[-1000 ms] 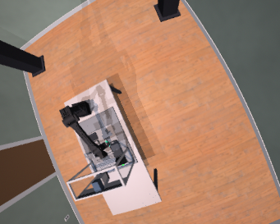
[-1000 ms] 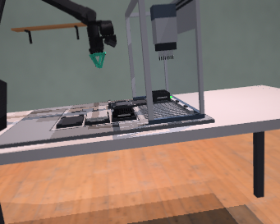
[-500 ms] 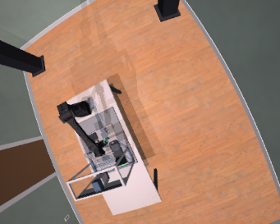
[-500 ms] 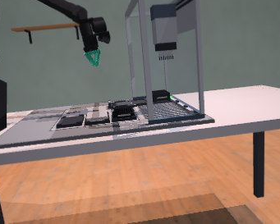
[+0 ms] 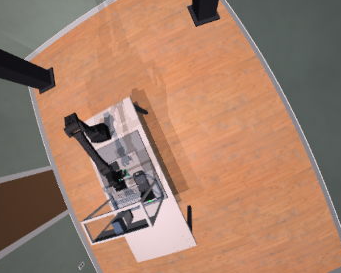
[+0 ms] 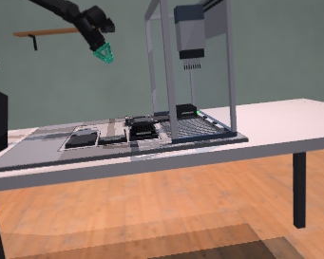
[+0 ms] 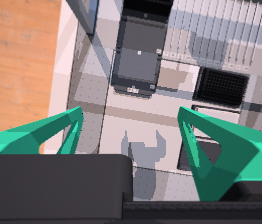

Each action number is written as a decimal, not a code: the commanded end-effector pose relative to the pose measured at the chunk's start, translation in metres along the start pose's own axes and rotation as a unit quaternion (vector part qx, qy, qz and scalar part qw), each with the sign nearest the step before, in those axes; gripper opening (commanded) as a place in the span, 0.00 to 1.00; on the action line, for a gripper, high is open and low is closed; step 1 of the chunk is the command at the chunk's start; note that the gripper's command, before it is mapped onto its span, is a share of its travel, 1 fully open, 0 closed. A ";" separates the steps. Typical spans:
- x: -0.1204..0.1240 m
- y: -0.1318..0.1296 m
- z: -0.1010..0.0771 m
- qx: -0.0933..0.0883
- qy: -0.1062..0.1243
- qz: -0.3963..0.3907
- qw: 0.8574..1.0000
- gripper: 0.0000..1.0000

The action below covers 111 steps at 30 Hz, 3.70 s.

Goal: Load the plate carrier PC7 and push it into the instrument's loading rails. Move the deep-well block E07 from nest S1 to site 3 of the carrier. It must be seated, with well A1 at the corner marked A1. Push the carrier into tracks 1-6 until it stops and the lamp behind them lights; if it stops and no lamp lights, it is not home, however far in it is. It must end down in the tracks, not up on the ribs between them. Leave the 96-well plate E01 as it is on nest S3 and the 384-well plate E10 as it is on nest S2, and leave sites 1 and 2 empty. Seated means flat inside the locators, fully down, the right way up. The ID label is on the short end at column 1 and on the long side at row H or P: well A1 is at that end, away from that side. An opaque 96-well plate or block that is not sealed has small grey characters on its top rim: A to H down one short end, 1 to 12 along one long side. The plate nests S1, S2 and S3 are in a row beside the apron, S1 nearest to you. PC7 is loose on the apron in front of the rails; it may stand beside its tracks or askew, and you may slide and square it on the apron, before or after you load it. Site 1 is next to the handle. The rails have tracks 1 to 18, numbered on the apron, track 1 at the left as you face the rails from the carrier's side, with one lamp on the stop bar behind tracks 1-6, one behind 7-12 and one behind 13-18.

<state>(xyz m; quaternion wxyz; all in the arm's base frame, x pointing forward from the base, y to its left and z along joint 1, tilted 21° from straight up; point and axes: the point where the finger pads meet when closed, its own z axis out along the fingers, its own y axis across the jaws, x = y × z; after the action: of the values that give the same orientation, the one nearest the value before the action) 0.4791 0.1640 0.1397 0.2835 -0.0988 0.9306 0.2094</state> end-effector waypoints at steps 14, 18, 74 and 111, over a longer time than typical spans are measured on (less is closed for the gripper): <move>-0.005 0.004 0.004 -0.004 -0.192 0.012 0.981 1.00; -0.004 0.004 0.004 -0.005 -0.218 0.012 0.976 1.00; -0.198 -0.056 0.090 0.006 -0.234 0.006 0.972 1.00; -0.279 -0.062 0.095 0.003 -0.257 -0.002 0.967 1.00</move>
<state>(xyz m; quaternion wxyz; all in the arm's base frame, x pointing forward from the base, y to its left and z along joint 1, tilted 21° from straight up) 0.7494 0.1867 0.1315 0.4625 -0.0399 0.8556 0.2291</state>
